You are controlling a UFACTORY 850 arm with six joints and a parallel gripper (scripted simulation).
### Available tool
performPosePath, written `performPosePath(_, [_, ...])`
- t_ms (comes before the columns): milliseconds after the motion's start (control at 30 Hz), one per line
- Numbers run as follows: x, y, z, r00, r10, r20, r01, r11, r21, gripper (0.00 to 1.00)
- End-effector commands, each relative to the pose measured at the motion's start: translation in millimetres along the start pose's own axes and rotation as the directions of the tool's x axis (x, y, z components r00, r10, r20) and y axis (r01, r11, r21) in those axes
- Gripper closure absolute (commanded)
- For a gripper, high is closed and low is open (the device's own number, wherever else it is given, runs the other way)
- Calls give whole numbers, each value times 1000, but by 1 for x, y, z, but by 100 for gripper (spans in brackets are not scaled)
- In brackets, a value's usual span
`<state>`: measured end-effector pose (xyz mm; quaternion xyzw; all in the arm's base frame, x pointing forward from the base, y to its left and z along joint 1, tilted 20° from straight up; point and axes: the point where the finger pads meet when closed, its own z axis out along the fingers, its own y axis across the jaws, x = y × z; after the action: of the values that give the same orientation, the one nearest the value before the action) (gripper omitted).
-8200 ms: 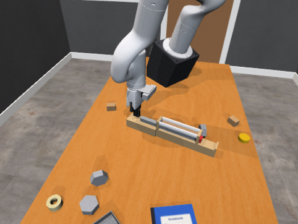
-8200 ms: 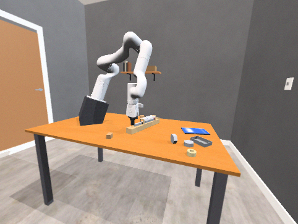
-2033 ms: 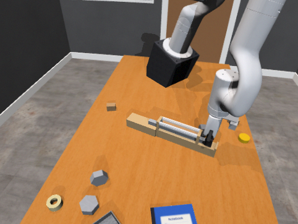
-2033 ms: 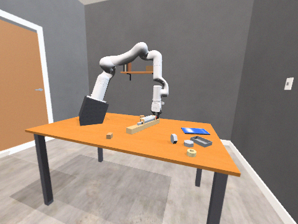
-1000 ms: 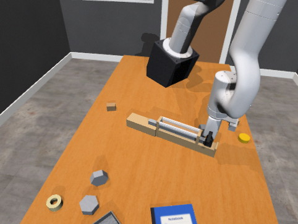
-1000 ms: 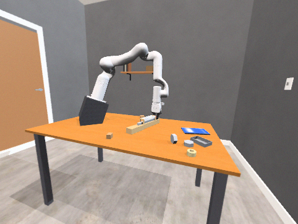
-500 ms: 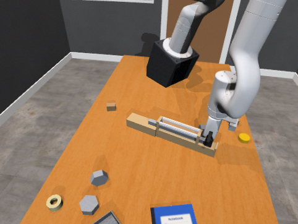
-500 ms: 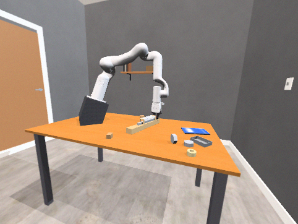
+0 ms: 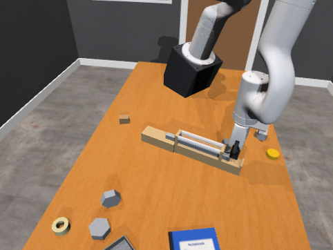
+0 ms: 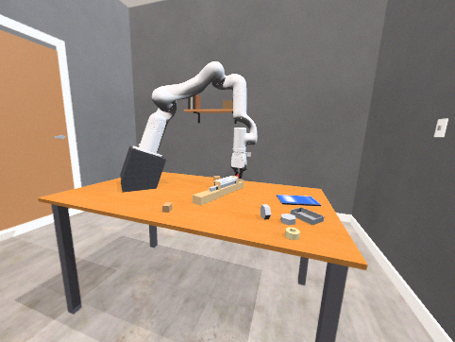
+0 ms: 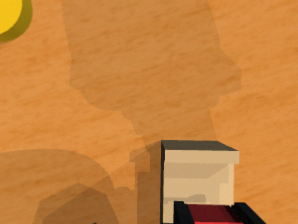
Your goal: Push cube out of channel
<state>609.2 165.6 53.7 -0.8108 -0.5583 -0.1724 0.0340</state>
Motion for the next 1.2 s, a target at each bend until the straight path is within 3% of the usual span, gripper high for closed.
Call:
performPosePath(0, [1,0,-31,1000,0,4,0,1000,5,100])
performPosePath(200, [1,1,-54,1000,0,3,0,1000,5,100])
performPosePath(1167, [1,1,-54,1000,0,4,0,1000,5,100])
